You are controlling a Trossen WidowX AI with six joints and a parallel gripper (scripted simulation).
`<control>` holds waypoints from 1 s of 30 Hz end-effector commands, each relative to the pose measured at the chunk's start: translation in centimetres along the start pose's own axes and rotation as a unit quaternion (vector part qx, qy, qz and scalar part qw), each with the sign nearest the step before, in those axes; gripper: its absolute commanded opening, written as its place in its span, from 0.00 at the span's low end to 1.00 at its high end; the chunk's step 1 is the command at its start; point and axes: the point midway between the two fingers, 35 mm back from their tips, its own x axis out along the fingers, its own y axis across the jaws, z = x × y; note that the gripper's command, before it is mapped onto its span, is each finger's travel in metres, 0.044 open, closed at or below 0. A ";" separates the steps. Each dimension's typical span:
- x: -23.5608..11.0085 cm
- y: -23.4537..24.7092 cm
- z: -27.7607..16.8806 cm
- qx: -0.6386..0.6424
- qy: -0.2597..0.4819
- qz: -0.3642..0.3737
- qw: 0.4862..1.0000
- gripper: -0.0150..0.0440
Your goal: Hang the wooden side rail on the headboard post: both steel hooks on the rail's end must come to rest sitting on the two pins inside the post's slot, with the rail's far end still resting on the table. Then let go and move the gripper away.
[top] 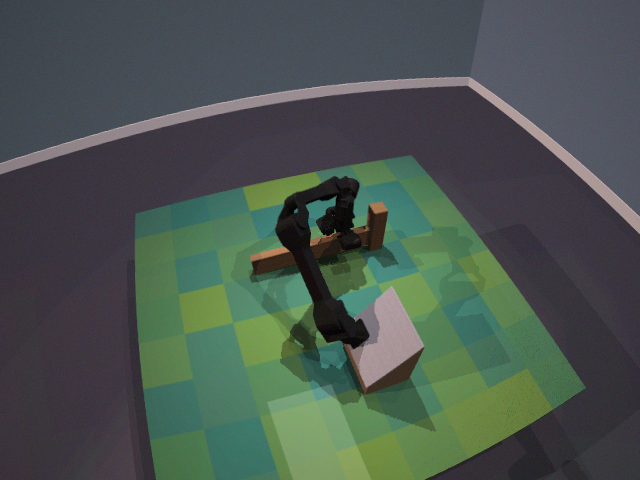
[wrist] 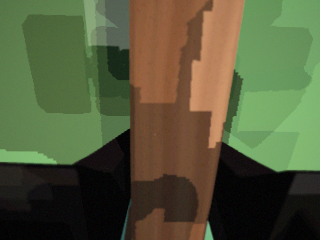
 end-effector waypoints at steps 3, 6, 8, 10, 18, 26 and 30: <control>0.0 0.0 -0.2 0.002 0.002 -0.001 1.000 0.25; 0.1 0.0 -0.2 0.002 0.002 -0.001 1.000 0.25; 0.1 0.0 -0.2 0.002 0.002 -0.001 1.000 0.25; 0.2 0.0 -0.2 0.002 0.002 -0.001 1.000 0.25; 0.3 0.0 -0.2 0.002 0.002 -0.001 1.000 0.25; 0.4 0.0 -0.2 0.002 0.002 -0.001 1.000 0.25; 0.2 0.1 -0.1 0.001 0.000 0.000 1.000 0.43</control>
